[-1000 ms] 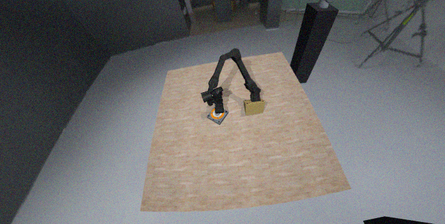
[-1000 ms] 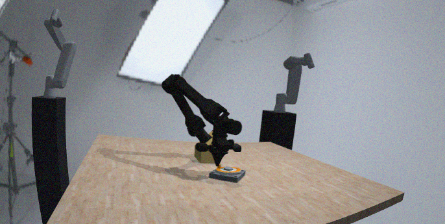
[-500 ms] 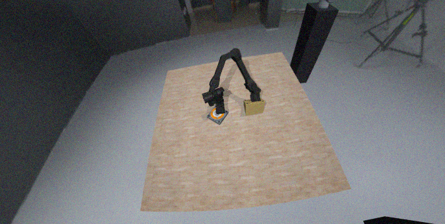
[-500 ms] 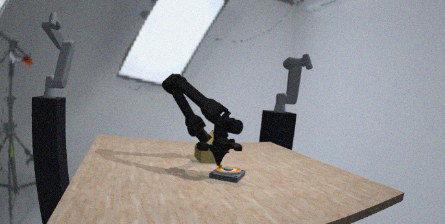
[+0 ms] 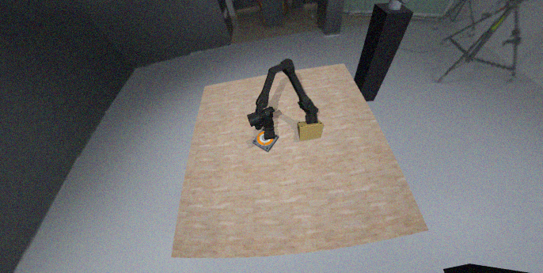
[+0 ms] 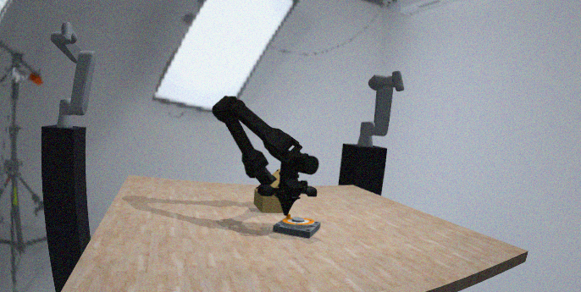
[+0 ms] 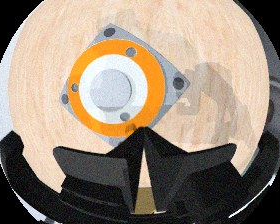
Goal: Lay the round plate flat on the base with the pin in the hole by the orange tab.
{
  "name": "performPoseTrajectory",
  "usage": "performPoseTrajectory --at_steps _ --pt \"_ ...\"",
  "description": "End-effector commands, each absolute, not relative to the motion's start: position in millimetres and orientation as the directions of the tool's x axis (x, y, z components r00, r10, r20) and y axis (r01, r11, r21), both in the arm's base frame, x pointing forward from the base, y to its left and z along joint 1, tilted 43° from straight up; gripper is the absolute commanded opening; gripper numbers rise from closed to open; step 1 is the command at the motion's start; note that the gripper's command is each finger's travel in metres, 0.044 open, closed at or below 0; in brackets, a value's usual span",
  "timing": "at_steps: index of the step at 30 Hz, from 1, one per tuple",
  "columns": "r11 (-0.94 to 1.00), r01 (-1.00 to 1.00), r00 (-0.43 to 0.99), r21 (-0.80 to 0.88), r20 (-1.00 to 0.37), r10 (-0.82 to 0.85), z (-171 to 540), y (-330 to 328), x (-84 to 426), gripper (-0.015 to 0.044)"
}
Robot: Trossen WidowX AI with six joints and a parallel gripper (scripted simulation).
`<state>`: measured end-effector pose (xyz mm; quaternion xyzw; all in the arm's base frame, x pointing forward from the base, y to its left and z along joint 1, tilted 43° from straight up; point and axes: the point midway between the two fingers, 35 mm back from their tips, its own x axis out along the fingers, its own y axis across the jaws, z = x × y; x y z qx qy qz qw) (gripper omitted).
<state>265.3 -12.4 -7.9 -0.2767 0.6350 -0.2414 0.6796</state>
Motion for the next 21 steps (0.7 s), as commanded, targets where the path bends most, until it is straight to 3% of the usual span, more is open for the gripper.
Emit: performPoseTrajectory --at_steps 1,21 --pt "0.735 -0.032 0.054 -0.677 -0.736 -0.675 -13.5 -12.4 257.6 0.0000" --pt "0.735 -0.032 0.054 -0.677 -0.736 -0.675 -19.5 -6.2 253.1 0.0000"
